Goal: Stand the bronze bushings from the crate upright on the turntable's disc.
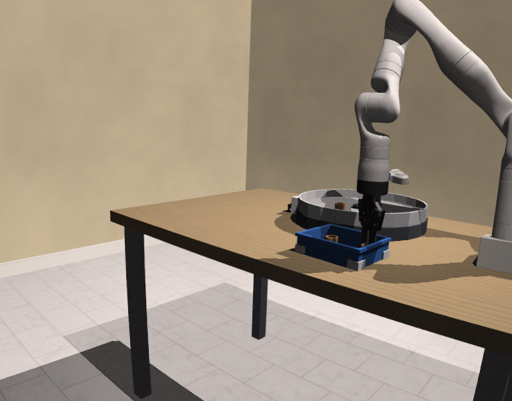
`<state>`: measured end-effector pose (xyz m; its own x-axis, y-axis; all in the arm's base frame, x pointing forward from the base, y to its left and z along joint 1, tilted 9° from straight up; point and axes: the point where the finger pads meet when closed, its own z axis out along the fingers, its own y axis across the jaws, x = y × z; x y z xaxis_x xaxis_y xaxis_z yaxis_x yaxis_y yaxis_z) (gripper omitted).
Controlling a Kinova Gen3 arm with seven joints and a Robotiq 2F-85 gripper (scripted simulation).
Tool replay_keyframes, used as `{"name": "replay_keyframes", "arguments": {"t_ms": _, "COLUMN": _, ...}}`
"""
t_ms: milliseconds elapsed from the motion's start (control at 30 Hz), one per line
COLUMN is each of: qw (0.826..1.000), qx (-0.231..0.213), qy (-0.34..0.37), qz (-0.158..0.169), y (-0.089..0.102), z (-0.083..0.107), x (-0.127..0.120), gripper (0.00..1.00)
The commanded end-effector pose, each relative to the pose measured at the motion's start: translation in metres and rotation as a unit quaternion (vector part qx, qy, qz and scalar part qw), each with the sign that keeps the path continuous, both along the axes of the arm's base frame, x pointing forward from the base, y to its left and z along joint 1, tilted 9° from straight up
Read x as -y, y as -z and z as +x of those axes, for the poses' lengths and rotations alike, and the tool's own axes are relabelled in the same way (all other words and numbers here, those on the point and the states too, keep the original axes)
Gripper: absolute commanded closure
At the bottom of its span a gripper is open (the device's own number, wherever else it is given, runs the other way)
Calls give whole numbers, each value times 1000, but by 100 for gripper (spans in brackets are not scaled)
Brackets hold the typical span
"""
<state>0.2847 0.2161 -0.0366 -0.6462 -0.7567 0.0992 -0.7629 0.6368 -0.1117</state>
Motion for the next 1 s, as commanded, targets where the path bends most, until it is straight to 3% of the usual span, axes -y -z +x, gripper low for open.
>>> {"name": "replay_keyframes", "arguments": {"t_ms": 0, "qw": 1000, "qx": 1, "qy": 0, "qz": 0, "y": 0, "z": 0, "x": 0, "gripper": 61}}
{"name": "replay_keyframes", "arguments": {"t_ms": 967, "qw": 1000, "qx": 1, "qy": 0, "qz": 0, "y": 19, "z": 1, "x": 2, "gripper": 61}}
